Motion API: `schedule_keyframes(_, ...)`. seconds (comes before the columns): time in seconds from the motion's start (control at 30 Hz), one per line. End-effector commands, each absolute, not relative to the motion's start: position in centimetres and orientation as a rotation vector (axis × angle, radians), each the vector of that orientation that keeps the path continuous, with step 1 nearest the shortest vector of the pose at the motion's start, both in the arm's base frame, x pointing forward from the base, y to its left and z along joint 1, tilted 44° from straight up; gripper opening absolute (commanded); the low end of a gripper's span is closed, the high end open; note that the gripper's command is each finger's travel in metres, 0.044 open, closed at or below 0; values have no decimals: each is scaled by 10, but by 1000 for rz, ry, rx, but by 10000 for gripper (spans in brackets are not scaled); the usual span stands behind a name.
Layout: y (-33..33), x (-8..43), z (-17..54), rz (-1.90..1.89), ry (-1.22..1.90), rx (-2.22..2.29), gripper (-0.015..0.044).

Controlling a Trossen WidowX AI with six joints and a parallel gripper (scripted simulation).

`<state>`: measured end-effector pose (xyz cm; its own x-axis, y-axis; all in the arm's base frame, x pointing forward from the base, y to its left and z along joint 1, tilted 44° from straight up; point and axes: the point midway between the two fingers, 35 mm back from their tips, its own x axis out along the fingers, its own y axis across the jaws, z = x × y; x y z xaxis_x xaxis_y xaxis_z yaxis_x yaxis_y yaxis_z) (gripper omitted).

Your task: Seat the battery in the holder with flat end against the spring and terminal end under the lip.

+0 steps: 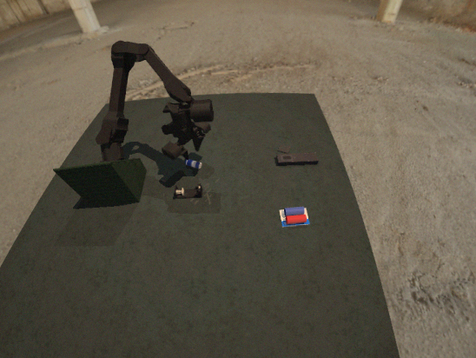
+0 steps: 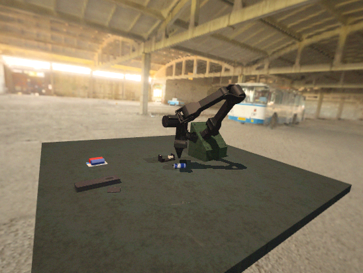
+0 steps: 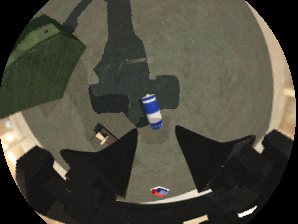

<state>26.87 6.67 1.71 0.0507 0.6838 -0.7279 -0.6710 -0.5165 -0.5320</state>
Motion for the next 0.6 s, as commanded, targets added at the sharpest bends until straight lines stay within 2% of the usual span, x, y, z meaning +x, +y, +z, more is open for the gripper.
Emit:
schedule_keyframes(0.0,77,263,11,1712,-232,-1459,249)
schedule_keyframes(0.57,87,264,0,1712,-231,-1460,249)
